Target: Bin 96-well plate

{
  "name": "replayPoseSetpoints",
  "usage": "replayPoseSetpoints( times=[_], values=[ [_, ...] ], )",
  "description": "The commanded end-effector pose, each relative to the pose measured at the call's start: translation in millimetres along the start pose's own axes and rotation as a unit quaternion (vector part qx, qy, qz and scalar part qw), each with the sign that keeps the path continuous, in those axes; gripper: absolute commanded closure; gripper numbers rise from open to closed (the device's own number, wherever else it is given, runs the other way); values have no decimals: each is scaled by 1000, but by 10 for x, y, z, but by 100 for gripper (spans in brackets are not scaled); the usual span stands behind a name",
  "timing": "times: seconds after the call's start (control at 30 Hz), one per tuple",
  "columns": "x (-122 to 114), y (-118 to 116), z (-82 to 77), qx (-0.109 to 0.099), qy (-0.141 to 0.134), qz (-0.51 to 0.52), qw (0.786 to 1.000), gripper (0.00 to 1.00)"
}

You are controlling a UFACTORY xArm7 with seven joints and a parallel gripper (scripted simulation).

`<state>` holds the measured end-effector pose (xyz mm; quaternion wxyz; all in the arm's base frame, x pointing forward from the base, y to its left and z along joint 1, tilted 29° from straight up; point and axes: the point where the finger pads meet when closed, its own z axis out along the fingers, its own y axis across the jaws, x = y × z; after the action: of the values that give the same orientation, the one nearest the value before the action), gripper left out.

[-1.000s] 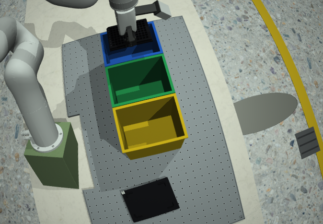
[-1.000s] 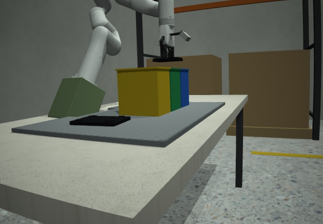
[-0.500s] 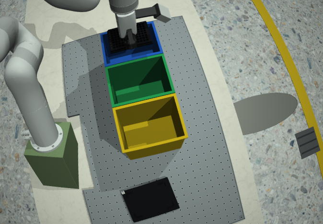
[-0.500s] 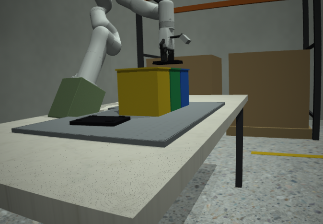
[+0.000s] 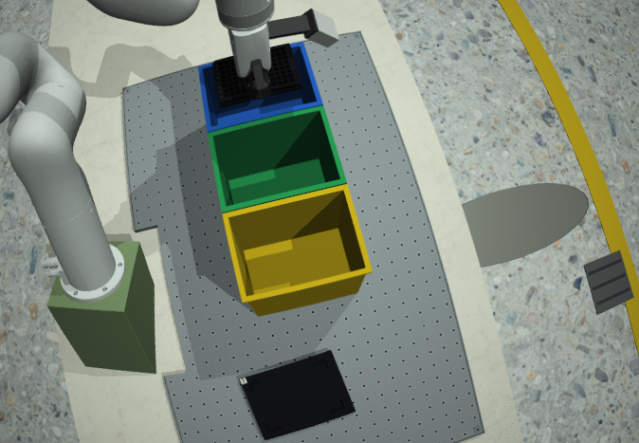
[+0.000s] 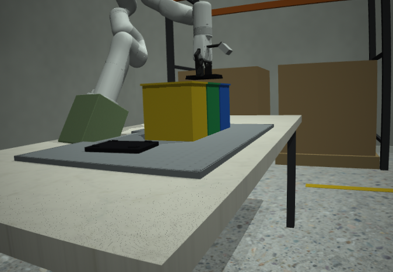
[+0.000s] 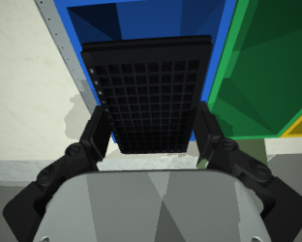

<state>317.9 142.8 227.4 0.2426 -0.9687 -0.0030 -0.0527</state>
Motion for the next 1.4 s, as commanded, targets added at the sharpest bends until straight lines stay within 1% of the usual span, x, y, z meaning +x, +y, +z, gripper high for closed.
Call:
replayPoseSetpoints(
  times=[0.0,1.37],
  values=[
    [11,-3,-12,0,2,0,1000,100],
    [10,-1,43,0,2,0,1000,100]
  ],
)
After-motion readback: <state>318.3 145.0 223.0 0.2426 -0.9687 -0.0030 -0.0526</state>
